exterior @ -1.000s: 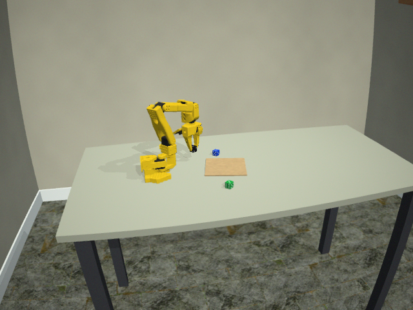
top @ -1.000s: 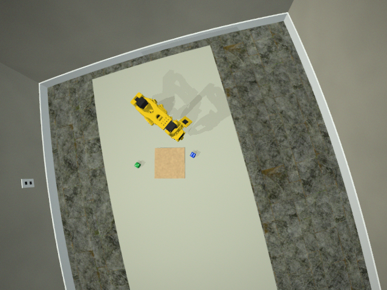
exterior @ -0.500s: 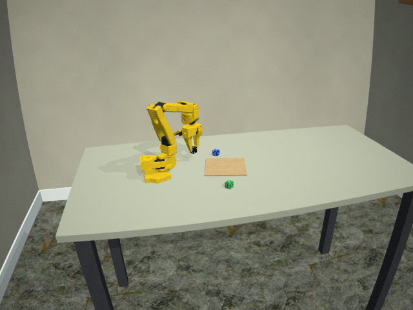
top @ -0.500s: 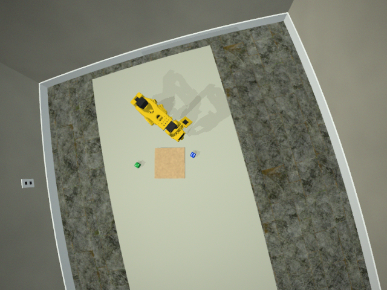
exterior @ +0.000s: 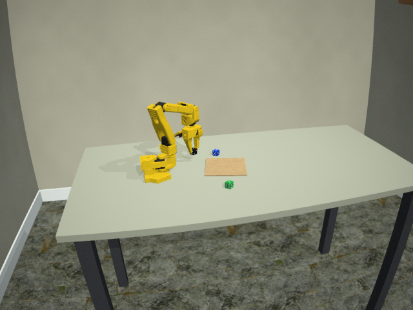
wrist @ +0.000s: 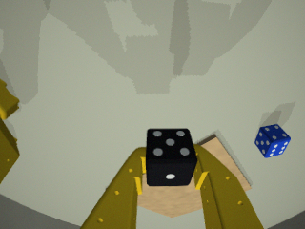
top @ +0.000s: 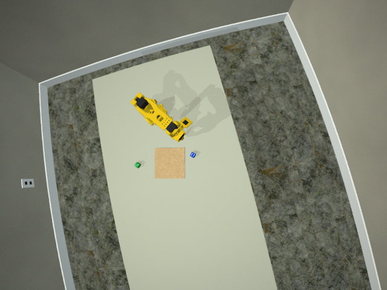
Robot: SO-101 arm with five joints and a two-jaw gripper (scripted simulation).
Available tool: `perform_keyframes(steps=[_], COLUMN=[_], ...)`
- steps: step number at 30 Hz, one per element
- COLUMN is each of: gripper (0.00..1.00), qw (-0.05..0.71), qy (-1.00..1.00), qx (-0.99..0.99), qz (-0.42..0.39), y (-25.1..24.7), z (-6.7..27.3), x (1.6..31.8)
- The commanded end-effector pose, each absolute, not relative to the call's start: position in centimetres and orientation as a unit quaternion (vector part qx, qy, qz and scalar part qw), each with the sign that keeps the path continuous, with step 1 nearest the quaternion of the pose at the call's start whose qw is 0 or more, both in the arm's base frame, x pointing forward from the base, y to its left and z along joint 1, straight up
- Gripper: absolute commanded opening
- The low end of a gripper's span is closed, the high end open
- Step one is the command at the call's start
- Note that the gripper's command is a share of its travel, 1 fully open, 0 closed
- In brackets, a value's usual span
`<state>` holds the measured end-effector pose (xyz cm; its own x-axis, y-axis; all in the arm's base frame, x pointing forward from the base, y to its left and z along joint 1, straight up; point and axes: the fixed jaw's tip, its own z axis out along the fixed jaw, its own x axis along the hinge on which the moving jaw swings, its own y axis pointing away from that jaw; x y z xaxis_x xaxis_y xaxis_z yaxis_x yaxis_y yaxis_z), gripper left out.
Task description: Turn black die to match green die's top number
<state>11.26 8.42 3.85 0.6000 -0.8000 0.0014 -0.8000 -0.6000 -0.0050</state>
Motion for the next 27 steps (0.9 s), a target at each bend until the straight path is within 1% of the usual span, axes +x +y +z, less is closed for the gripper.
perform_keyframes(steps=[1, 27], gripper=[0.00, 0.00], qw=[0.022, 0.022], qy=[0.447, 0.447], qx=[-0.894, -0.894], qz=[-0.011, -0.011], y=[8.8, 8.9], z=[4.3, 3.2], x=[11.7, 11.7])
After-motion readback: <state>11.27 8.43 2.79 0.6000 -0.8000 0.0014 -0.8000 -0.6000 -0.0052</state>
